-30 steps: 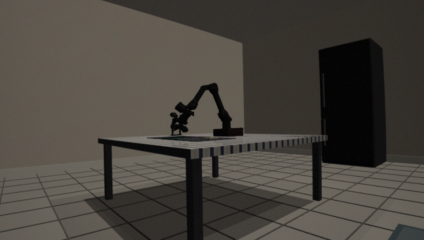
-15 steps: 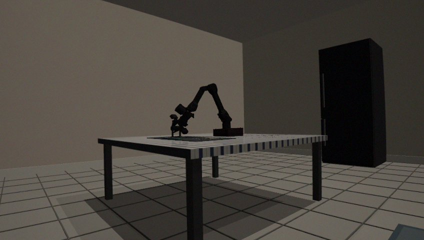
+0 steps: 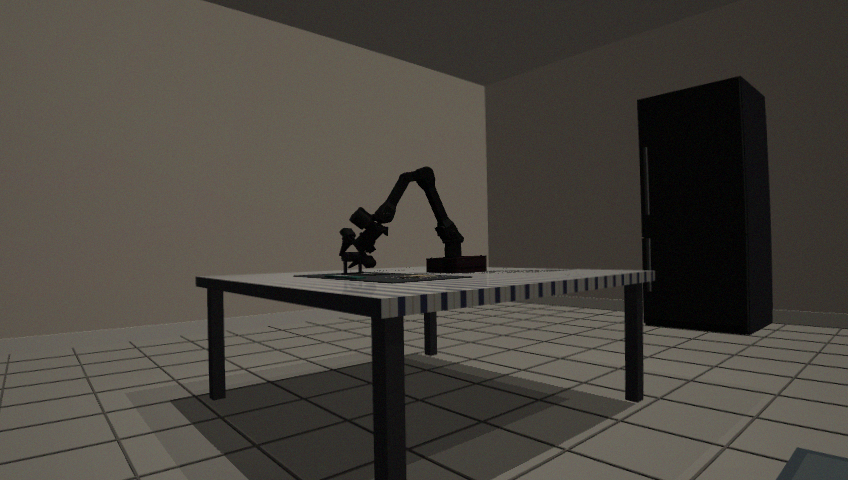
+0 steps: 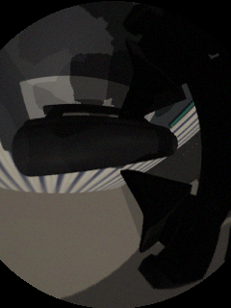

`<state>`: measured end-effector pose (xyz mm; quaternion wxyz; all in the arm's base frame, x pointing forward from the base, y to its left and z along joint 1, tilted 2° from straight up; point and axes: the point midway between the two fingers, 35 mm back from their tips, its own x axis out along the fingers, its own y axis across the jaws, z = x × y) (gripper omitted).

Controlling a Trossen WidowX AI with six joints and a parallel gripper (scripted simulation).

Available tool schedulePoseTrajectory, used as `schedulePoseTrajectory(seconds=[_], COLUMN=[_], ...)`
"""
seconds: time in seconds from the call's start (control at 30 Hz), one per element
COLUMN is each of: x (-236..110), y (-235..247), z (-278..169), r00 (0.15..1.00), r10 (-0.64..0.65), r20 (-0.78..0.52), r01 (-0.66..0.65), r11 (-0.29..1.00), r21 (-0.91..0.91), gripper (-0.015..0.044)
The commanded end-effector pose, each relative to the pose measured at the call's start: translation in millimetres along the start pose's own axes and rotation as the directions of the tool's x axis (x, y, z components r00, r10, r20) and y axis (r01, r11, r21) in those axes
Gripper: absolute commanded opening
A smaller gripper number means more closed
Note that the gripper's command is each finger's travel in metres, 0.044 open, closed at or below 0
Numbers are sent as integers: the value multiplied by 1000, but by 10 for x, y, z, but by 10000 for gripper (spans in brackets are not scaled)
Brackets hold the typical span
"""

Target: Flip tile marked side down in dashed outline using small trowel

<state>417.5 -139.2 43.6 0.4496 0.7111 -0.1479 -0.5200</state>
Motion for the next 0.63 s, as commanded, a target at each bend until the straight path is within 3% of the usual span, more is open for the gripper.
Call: schedulePoseTrajectory(seconds=[0.0, 0.2, 0.43, 0.6], x=[-104, -547, -676, -1147], y=[1, -8, 37, 281], z=[-4, -7, 16, 191], r00=[1000, 1000, 1000, 1000], r10=[1, -4, -6, -13], r20=[3, 0, -3, -16], r01=[-1, 4, 6, 13], r11=[1000, 1000, 1000, 1000], r21=[2, 0, -5, -22], gripper=[300, 300, 300, 300])
